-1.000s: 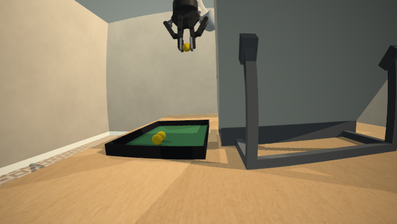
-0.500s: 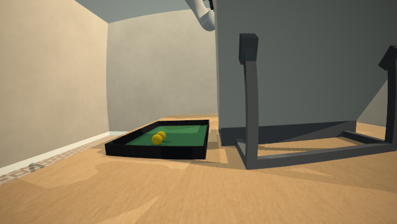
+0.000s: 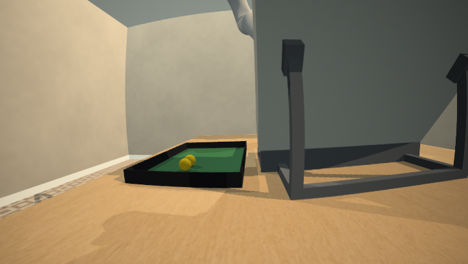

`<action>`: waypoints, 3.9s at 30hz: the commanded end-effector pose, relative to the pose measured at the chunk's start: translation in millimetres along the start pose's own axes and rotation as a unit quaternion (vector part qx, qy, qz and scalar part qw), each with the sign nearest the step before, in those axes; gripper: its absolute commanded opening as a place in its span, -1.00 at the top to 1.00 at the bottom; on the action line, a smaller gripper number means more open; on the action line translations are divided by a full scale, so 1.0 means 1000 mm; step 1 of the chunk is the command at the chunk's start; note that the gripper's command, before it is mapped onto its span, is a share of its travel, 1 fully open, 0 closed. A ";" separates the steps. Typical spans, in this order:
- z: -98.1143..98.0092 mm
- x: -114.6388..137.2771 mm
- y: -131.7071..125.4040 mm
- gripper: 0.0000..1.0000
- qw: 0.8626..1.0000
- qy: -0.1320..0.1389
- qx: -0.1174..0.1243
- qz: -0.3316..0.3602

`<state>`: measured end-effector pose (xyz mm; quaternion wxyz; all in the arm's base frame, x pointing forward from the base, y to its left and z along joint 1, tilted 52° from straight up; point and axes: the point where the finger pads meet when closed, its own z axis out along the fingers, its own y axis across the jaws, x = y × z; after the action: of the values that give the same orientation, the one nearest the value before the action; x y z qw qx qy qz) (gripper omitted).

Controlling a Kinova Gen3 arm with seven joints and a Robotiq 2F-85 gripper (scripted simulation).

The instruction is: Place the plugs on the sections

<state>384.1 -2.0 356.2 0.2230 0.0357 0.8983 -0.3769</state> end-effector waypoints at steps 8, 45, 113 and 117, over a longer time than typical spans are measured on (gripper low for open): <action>0.001 -0.001 -0.002 1.00 1.000 0.004 0.005 0.002; 0.002 -0.170 -0.003 1.00 1.000 0.004 0.004 0.003; 0.032 -0.170 -0.003 -1.00 1.000 0.003 0.004 0.002; 0.032 -0.170 -0.003 -1.00 1.000 0.003 0.004 0.002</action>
<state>547.5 -9.6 410.4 0.2202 0.0404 0.8974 -0.3801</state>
